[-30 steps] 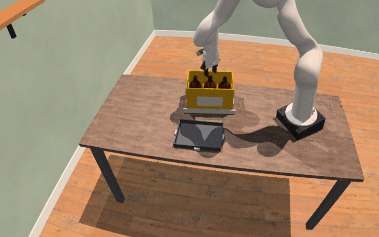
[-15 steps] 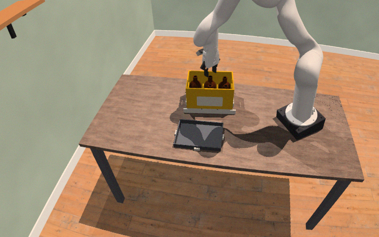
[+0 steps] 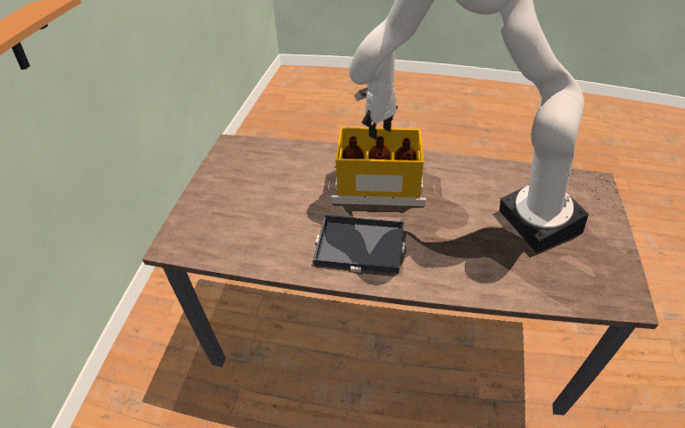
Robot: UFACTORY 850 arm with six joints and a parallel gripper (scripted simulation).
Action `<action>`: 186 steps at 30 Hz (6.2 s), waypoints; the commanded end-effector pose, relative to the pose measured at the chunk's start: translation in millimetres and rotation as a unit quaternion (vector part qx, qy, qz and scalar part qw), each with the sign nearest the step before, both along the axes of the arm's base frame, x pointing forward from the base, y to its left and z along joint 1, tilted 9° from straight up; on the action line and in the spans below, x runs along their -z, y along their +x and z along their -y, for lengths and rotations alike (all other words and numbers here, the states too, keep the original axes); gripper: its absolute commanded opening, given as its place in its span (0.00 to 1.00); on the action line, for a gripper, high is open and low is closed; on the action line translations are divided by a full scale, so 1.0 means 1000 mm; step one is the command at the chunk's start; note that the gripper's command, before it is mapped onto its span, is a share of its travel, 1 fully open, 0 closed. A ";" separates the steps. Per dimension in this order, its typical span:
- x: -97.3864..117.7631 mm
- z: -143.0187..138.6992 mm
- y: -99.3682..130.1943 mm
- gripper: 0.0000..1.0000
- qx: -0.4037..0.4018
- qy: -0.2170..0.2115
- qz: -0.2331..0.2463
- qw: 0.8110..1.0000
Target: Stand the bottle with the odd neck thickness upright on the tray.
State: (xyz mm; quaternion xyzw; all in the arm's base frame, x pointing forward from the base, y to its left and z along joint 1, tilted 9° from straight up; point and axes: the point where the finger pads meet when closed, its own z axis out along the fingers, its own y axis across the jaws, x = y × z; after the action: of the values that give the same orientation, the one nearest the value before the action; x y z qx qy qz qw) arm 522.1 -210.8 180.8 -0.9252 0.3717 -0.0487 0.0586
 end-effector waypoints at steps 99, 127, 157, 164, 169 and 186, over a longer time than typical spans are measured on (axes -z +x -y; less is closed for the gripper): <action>0.040 -0.003 0.006 0.00 0.000 0.000 0.001 1.000; 0.040 -0.003 0.006 0.65 0.000 0.000 0.001 1.000; 0.040 -0.003 0.006 0.65 0.000 0.000 0.001 1.000; 0.037 -0.002 0.006 0.65 0.000 0.000 0.001 1.000; 0.030 -0.002 0.005 0.65 0.000 0.000 0.001 1.000; -0.018 0.002 -0.002 0.65 0.000 0.000 0.001 1.000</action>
State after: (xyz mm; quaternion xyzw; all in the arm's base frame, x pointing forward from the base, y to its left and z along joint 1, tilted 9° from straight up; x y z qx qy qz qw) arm 521.7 -211.3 185.0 -0.9252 0.3717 -0.0489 0.0587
